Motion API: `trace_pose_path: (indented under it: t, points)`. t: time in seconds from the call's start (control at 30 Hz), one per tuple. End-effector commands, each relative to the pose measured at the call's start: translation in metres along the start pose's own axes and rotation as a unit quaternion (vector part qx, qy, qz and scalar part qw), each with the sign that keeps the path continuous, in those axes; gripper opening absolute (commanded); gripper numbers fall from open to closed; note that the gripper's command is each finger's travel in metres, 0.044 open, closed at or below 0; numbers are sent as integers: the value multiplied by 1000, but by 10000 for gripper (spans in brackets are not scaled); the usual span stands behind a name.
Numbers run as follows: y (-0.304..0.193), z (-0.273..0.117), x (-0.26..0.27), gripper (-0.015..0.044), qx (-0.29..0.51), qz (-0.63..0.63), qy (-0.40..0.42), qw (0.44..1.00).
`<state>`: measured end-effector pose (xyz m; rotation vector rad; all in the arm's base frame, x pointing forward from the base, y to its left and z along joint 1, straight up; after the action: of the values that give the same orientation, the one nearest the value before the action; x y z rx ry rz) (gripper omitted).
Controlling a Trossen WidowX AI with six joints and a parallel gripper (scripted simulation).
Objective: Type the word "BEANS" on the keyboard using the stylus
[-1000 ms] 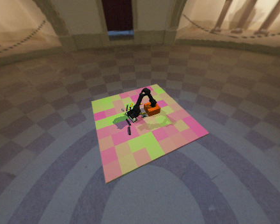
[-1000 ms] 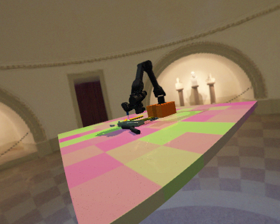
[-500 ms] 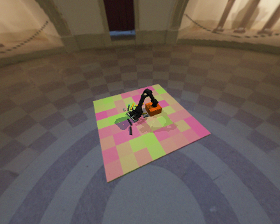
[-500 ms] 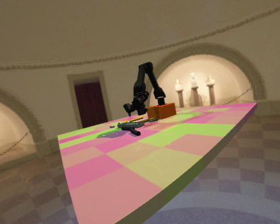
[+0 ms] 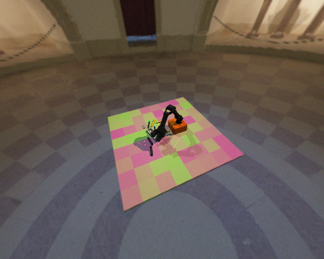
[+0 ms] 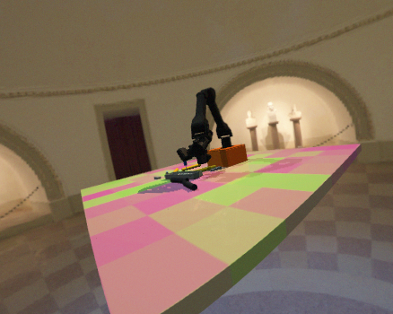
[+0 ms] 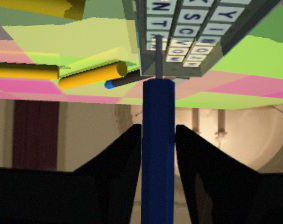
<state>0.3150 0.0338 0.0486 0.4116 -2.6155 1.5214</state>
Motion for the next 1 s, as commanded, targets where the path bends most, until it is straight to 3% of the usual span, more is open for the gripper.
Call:
trace_pose_path:
  t: [0.0, 0.07, 0.97]
  points:
    - [3, 1, -1, 53, -1, 3, -1, 1000]
    - [3, 1, -1, 81, -1, 3, -1, 1000]
    - [14, 7, -4, 81, -1, 3, -1, 1000]
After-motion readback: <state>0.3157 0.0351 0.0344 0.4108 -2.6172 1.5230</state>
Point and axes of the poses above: the point midway between the two fingers, 35 mm back from their tips, its own z axis out along the fingers, its own x axis across the jaws, y = z × x, the point moved 8 cm from there along -z, back along the fingers, and after that the axes turned 15 degrees about -z, right-handed, at the moved point
